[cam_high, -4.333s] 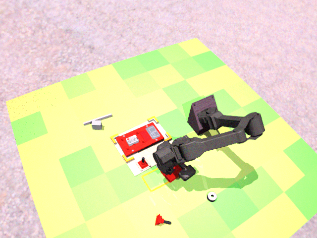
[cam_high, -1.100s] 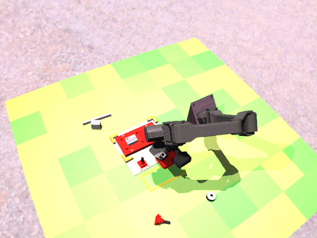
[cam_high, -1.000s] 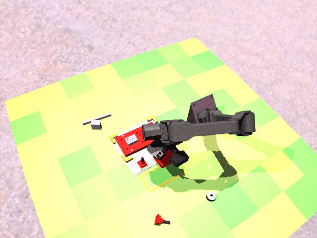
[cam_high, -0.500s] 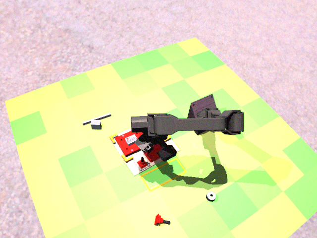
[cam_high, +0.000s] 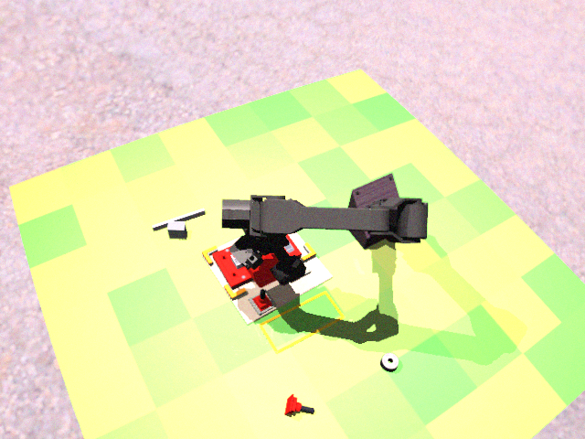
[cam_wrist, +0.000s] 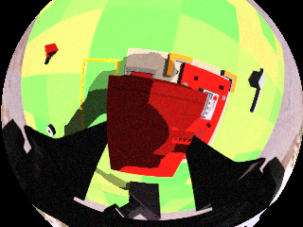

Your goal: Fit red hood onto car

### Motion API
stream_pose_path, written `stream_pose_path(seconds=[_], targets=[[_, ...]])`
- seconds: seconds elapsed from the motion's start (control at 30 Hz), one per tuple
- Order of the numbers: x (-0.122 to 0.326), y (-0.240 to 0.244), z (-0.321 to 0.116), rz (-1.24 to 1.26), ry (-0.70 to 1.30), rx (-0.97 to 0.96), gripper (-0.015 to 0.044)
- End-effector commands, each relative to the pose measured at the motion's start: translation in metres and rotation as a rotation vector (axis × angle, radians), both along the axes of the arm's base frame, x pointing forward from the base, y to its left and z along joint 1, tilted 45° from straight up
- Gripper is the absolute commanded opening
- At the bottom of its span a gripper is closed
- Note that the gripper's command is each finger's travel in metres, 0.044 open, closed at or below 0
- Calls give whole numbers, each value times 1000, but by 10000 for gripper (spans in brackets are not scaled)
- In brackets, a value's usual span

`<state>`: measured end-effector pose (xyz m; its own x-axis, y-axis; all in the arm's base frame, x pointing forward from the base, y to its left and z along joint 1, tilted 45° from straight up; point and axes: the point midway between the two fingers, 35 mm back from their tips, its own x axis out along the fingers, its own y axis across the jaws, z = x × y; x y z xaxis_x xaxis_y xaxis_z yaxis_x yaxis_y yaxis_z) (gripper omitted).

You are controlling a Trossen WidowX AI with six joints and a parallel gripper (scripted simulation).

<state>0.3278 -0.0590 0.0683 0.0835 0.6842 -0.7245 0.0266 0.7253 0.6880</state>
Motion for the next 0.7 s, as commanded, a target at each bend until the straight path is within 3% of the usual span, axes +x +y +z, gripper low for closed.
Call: stream_pose_path(seconds=[0.0,0.67], targets=[[4,-8,-7,3,-1,-6,0],[16,-52,-53,-6,13,1,0]])
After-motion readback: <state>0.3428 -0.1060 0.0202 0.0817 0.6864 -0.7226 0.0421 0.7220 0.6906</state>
